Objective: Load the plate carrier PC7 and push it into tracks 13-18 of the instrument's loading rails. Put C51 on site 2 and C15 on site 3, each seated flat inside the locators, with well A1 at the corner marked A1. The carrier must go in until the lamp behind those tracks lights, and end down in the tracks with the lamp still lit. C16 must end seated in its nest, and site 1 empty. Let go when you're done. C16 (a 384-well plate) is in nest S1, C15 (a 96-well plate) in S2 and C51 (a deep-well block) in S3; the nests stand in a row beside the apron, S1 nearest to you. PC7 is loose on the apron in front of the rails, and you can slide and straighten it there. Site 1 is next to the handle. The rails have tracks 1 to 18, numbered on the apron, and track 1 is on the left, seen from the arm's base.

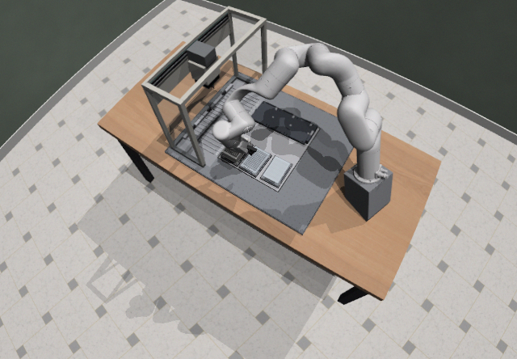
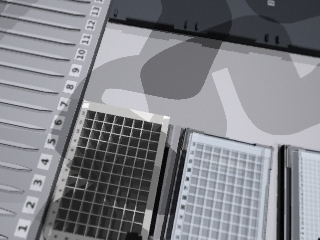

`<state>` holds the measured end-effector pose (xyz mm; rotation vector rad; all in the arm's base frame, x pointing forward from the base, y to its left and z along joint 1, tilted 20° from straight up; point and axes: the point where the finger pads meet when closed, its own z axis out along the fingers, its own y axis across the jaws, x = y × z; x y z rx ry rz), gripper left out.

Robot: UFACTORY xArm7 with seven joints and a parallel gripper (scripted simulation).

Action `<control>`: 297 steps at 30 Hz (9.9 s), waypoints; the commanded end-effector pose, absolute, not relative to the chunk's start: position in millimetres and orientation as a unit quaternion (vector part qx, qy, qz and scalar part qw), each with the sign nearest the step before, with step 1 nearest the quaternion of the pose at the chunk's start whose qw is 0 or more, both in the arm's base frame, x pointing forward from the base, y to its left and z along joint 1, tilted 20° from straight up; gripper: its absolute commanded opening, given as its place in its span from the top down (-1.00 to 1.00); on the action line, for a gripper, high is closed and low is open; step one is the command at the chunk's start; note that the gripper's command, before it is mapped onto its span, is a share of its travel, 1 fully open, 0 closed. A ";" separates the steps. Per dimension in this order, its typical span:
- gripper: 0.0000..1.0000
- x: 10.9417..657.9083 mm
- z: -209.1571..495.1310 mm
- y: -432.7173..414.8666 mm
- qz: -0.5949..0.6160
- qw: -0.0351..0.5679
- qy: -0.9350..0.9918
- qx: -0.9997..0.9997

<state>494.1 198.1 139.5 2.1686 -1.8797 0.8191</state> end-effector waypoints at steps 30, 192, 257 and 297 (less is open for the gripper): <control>-1.00 476.3 116.4 145.6 0.160 -0.075 -0.697 0.695; 1.00 512.2 12.0 132.2 0.160 -0.075 -0.697 0.695; 1.00 503.6 37.0 135.5 0.160 -0.075 -0.697 0.695; 1.00 484.2 93.4 142.6 0.160 -0.075 -0.697 0.695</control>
